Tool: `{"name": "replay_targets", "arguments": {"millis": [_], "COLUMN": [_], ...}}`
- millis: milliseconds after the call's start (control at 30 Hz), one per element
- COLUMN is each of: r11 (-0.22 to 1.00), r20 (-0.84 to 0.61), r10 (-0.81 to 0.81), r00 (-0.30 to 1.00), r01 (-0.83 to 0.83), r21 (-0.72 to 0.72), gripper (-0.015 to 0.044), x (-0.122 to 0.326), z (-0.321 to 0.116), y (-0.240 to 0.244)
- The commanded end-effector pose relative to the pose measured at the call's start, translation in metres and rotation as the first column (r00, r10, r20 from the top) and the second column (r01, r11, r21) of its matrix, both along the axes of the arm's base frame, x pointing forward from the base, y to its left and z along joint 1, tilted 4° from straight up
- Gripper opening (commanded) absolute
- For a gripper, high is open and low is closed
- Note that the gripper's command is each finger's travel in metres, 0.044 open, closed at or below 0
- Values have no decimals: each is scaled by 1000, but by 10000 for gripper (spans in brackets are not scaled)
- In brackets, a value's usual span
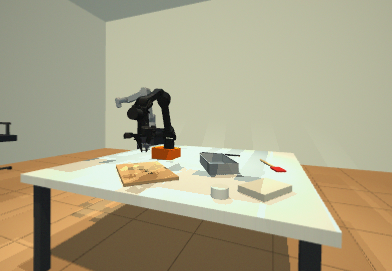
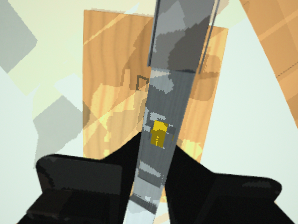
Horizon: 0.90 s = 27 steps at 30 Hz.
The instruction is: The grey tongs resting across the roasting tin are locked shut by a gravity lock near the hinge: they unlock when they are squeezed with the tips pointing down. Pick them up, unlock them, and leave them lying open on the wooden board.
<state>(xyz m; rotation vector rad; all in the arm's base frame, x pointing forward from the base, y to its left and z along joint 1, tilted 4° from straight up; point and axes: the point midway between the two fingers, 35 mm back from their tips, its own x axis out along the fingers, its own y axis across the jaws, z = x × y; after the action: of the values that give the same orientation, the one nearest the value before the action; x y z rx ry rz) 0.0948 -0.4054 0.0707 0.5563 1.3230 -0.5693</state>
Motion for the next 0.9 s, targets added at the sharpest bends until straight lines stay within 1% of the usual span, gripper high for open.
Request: {"name": "replay_targets", "arguments": {"millis": [0,433,867], "r11": [998,964,898], "r20": [83,331,529], "r10": [-34,-61,15], "r00": [996,942,849], "r01": [39,141,220], "r21": [-57,-226,-380], "gripper": [-150,-150,-150], "x": [-1,-6,-16], "z": [4,20,45], "y": [-5,-14,-11]}}
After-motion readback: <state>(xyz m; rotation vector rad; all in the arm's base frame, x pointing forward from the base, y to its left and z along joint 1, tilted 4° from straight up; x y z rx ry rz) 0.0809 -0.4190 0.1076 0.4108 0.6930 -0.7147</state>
